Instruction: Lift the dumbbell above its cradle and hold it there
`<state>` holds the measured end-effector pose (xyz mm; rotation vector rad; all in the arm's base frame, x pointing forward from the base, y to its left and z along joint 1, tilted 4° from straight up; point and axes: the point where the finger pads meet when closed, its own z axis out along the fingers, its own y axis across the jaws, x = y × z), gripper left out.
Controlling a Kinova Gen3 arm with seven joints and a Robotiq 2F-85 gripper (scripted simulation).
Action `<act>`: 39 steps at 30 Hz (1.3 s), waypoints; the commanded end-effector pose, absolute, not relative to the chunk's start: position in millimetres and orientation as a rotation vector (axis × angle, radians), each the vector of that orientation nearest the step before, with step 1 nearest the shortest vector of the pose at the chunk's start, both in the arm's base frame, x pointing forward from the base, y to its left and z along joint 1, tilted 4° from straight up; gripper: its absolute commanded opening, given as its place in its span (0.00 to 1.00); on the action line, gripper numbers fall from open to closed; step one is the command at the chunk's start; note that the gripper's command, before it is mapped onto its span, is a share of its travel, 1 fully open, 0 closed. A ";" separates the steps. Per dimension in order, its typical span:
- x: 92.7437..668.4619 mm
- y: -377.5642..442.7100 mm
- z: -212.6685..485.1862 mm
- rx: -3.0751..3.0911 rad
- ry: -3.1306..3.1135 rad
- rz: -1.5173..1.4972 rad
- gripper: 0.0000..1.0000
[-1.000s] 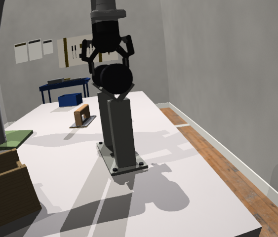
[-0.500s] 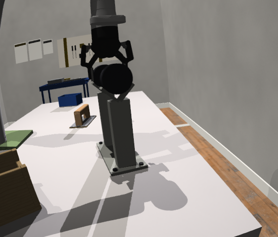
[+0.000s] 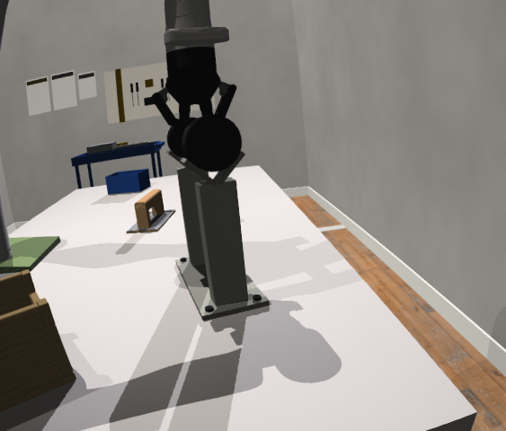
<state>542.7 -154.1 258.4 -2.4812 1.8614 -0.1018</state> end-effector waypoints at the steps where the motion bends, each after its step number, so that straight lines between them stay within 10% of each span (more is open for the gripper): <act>1: 542.1 -154.4 259.0 -2.482 1.862 -0.102 0.10; 39: 541.0 -154.5 272.1 -2.482 1.865 -0.104 0.10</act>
